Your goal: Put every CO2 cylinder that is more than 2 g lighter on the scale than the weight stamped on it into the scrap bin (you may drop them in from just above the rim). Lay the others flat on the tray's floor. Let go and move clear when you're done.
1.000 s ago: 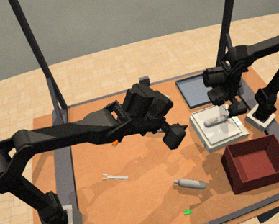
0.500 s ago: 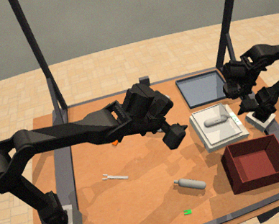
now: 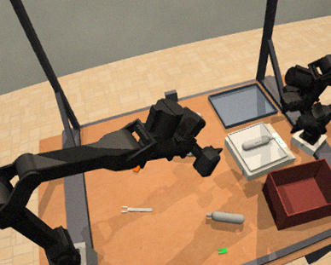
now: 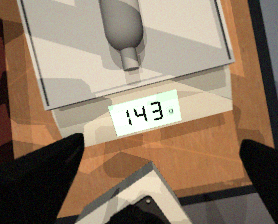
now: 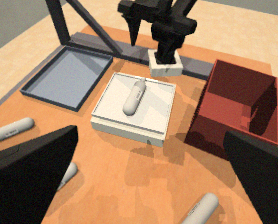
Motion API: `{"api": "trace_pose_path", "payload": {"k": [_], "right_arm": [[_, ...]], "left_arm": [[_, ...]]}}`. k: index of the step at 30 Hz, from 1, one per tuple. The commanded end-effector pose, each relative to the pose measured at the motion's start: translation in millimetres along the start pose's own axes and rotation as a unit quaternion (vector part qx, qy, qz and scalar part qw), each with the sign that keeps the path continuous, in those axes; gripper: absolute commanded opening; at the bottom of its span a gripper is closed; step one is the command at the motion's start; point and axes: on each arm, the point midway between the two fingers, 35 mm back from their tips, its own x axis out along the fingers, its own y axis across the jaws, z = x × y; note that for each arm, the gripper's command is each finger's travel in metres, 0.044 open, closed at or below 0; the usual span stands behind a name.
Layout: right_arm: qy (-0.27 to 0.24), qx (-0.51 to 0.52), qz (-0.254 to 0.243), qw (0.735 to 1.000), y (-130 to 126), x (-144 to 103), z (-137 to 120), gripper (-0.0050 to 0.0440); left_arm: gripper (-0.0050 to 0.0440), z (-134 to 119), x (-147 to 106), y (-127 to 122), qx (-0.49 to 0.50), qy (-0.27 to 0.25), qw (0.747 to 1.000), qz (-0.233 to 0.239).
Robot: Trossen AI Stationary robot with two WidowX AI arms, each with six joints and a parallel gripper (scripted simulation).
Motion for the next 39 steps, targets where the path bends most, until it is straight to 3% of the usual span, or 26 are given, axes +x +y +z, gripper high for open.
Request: {"api": "trace_pose_path", "payload": {"k": [1, 19, 23, 27, 33, 39], "right_arm": [[-0.011, 0.001, -0.002, 1.000, -1.0, -4.7, 8.9, 0.0440], [-0.011, 0.001, -0.002, 1.000, -1.0, -4.7, 8.9, 0.0440], [-0.011, 0.001, -0.002, 1.000, -1.0, -4.7, 8.9, 0.0440], [-0.011, 0.001, -0.002, 1.000, -1.0, -4.7, 8.9, 0.0440], [-0.011, 0.001, -0.002, 1.000, -1.0, -4.7, 8.9, 0.0440], [-0.011, 0.001, -0.002, 1.000, -1.0, -4.7, 8.9, 0.0440]], "left_arm": [[0.0440, -4.2, -1.8, -1.5, 0.002, -0.008, 1.000, 0.003], [0.0440, -2.6, -3.2, -1.9, 0.001, -0.009, 1.000, 0.002], [0.0344, 1.4, -6.1, -2.0, 0.018, -0.010, 1.000, 0.002], [0.0254, 7.3, -7.1, -2.3, 0.095, -0.003, 0.996, 0.003], [0.0254, 13.6, -7.1, -1.7, 0.171, 0.009, 0.985, 0.004], [0.0254, 22.2, -6.3, -0.7, 0.280, 0.024, 0.960, 0.001]]}}
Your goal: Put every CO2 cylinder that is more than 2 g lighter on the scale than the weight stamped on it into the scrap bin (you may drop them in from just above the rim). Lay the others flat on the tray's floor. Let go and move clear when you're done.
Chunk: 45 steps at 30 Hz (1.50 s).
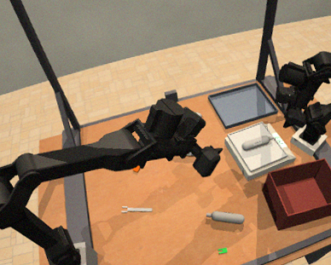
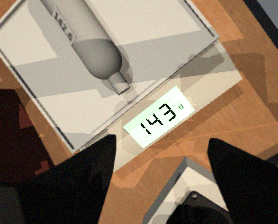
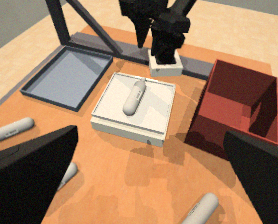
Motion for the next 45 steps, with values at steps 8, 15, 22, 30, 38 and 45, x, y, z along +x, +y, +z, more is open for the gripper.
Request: {"api": "trace_pose_path", "payload": {"k": [8, 15, 22, 30, 38, 45], "right_arm": [[-0.011, 0.001, -0.002, 1.000, -1.0, -4.7, 8.9, 0.0440], [-0.011, 0.001, -0.002, 1.000, -1.0, -4.7, 8.9, 0.0440], [-0.011, 0.001, -0.002, 1.000, -1.0, -4.7, 8.9, 0.0440], [-0.011, 0.001, -0.002, 1.000, -1.0, -4.7, 8.9, 0.0440], [-0.011, 0.001, -0.002, 1.000, -1.0, -4.7, 8.9, 0.0440], [-0.011, 0.001, -0.002, 1.000, -1.0, -4.7, 8.9, 0.0440]], "left_arm": [[0.0254, 16.3, -3.6, 9.9, 0.191, 0.008, 0.981, -0.017], [0.0254, 22.1, -1.9, 14.3, 0.295, 0.016, 0.955, -0.025], [0.0254, 29.1, 0.9, 19.9, 0.409, 0.023, 0.911, -0.037], [0.0254, 35.7, 4.5, 25.7, 0.524, 0.025, 0.850, -0.051], [0.0254, 43.8, 10.2, 33.7, 0.641, 0.025, 0.764, -0.070], [0.0254, 48.4, 14.3, 38.8, 0.708, 0.021, 0.701, -0.082]]}}
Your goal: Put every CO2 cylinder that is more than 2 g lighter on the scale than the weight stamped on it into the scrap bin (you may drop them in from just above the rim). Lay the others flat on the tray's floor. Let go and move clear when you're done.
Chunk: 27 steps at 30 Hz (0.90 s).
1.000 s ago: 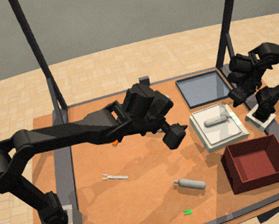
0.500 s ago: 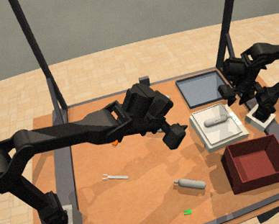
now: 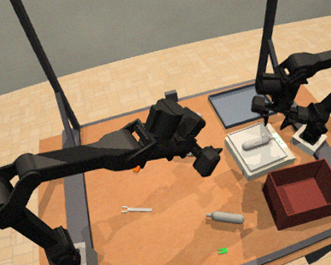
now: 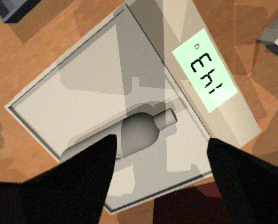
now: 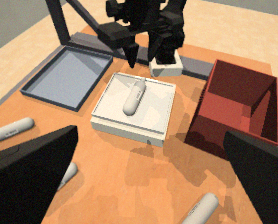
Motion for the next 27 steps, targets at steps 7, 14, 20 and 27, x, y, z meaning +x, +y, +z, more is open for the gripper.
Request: {"api": "trace_pose_path", "payload": {"k": [7, 14, 20, 27], "right_arm": [[-0.011, 0.001, -0.002, 1.000, -1.0, -4.7, 8.9, 0.0440], [-0.011, 0.001, -0.002, 1.000, -1.0, -4.7, 8.9, 0.0440], [-0.011, 0.001, -0.002, 1.000, -1.0, -4.7, 8.9, 0.0440], [-0.011, 0.001, -0.002, 1.000, -1.0, -4.7, 8.9, 0.0440]], "left_arm": [[0.0254, -12.9, 1.6, 16.7, 0.198, -0.017, 0.980, -0.005], [0.0254, -20.8, 8.0, 24.0, 0.326, -0.029, 0.945, -0.012], [0.0254, -26.2, 12.6, 28.5, 0.409, -0.038, 0.912, -0.015], [0.0254, -30.8, 16.9, 32.0, 0.474, -0.047, 0.879, -0.016]]}}
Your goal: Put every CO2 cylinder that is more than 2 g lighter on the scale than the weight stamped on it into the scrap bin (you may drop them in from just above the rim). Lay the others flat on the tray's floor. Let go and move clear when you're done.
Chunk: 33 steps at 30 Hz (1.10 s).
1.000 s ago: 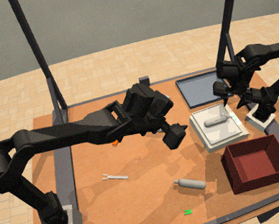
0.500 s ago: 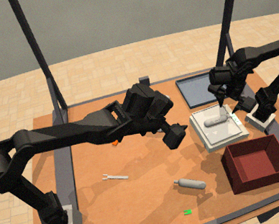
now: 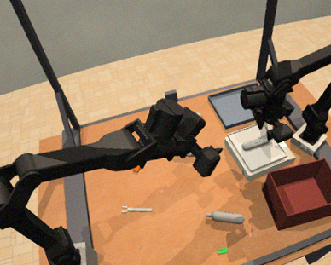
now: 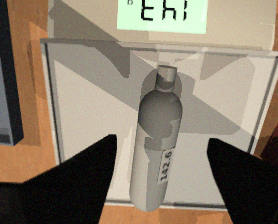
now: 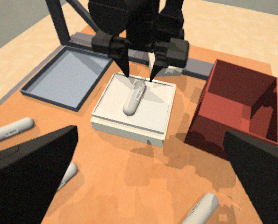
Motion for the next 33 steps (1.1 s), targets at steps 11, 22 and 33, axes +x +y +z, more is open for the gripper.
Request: {"api": "trace_pose_path", "payload": {"k": [11, 22, 33], "right_arm": [[-0.011, 0.001, -0.002, 1.000, -1.0, -4.7, 8.9, 0.0440], [-0.011, 0.001, -0.002, 1.000, -1.0, -4.7, 8.9, 0.0440], [-0.011, 0.001, -0.002, 1.000, -1.0, -4.7, 8.9, 0.0440]], "left_arm": [[0.0254, -3.5, 4.6, -0.8, 0.042, -0.007, 0.999, 0.003], [0.0254, -3.2, 21.0, -0.7, 0.042, -0.007, 0.999, 0.003], [0.0254, -3.0, 34.4, -0.7, 0.042, -0.007, 0.999, 0.003]]}}
